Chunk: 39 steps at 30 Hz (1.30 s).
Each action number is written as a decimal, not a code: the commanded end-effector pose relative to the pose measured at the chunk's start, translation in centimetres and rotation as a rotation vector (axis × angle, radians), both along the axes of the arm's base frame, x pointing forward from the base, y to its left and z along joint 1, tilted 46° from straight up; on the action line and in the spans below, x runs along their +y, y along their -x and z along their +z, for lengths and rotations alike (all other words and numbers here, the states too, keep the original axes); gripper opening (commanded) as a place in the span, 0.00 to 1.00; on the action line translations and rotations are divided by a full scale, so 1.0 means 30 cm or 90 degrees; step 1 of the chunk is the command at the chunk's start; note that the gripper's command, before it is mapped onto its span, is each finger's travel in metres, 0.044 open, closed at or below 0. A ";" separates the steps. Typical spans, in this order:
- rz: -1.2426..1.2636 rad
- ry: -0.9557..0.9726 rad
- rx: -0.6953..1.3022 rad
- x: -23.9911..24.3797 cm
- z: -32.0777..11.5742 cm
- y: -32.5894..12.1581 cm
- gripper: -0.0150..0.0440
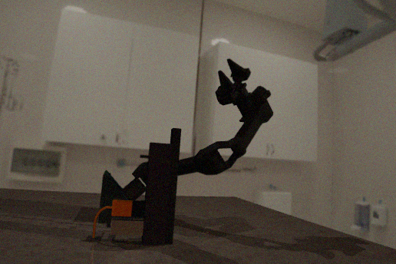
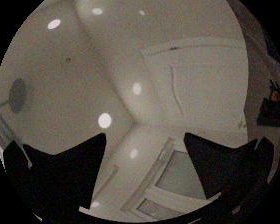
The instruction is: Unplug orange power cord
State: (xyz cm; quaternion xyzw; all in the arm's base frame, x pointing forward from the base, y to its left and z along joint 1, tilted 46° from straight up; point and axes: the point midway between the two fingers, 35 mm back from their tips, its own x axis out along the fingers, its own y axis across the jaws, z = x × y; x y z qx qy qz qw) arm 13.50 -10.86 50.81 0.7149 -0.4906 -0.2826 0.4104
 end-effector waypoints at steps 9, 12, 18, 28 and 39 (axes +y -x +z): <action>0.108 -0.064 -0.053 -0.098 -0.026 0.231 0.53; 0.165 -0.087 -0.045 -0.146 -0.069 0.258 0.53; 0.270 -0.174 -0.042 -0.329 -0.197 0.303 0.53; 0.463 -0.304 0.073 -0.575 -0.532 0.147 0.53; 0.734 -0.475 0.237 -0.555 -0.978 -0.225 0.53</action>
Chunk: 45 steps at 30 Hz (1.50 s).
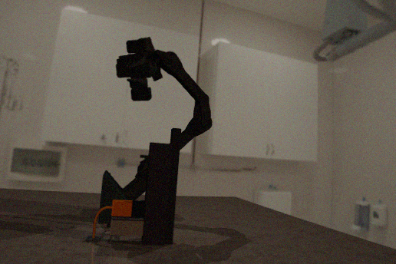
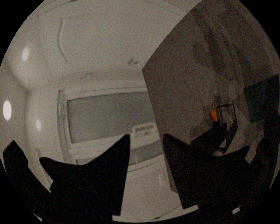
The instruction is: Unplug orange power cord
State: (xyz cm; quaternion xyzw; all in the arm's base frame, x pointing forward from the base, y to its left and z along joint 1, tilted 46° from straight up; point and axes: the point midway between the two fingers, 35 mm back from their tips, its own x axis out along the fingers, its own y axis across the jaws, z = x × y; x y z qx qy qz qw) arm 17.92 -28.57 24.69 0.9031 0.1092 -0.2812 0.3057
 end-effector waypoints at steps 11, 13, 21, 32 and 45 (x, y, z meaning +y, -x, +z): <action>0.470 -0.121 0.226 0.404 -0.609 -0.336 0.53; 0.551 -0.135 0.262 0.495 -0.693 -0.344 0.53; 0.693 -0.158 0.328 0.657 -0.827 -0.325 0.53; 0.693 -0.158 0.328 0.688 -0.796 -0.330 0.53; 0.693 -0.159 0.327 0.739 -0.746 -0.329 0.53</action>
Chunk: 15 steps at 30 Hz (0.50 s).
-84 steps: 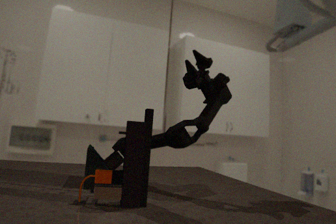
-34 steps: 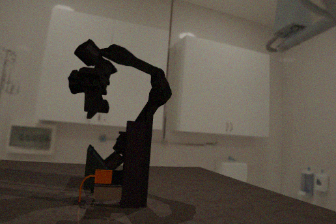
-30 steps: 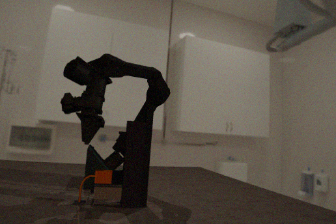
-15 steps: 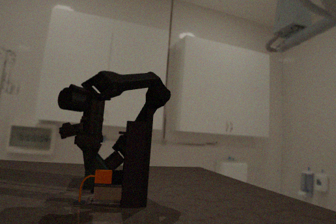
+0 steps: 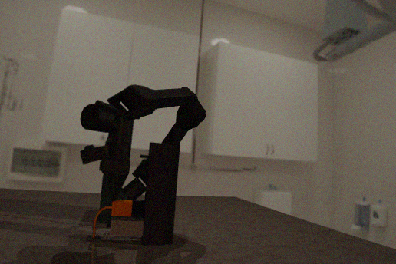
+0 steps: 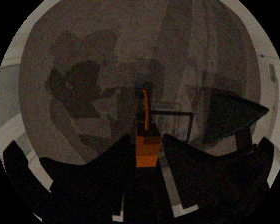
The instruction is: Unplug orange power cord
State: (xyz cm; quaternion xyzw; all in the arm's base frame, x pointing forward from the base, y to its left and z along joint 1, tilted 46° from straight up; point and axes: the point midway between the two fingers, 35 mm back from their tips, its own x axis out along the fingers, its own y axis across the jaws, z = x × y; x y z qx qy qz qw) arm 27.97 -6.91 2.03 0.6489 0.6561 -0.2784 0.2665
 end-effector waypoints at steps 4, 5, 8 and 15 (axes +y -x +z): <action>-0.002 -0.006 0.005 0.030 0.022 0.007 0.53; -0.002 -0.006 0.005 0.031 0.023 0.007 0.53; -0.002 -0.006 0.005 0.032 0.021 0.007 0.53; -0.002 -0.006 0.005 0.053 0.000 0.007 0.53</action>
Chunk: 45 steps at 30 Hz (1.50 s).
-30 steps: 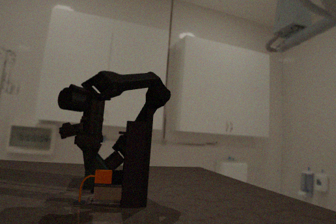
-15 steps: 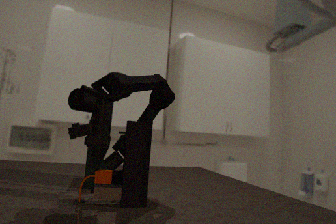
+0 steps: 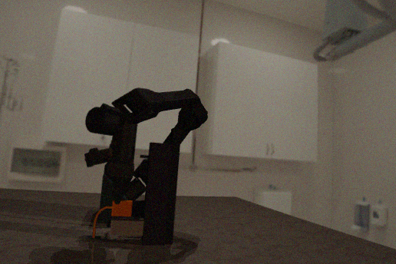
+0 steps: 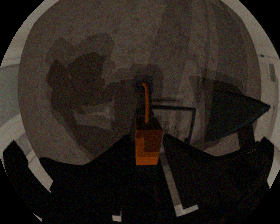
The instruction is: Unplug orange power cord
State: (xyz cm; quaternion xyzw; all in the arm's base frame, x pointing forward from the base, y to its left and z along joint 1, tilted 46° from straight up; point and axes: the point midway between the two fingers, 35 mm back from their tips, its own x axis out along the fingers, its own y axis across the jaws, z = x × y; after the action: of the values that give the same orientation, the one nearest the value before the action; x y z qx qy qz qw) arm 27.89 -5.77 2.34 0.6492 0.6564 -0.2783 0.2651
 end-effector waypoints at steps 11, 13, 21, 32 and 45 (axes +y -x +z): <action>0.001 -0.001 0.001 0.015 -0.011 0.002 0.36; 0.001 -0.001 0.001 0.015 -0.011 0.002 0.34; 0.001 -0.001 0.001 0.008 -0.017 0.001 0.25; 0.000 0.000 0.002 -0.035 -0.056 -0.003 0.25; -0.001 0.001 0.002 -0.092 -0.098 -0.003 0.25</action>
State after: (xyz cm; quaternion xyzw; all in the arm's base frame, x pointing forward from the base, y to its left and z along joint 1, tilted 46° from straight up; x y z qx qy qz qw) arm 27.95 -5.83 0.92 0.6514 0.6700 -0.2578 0.2457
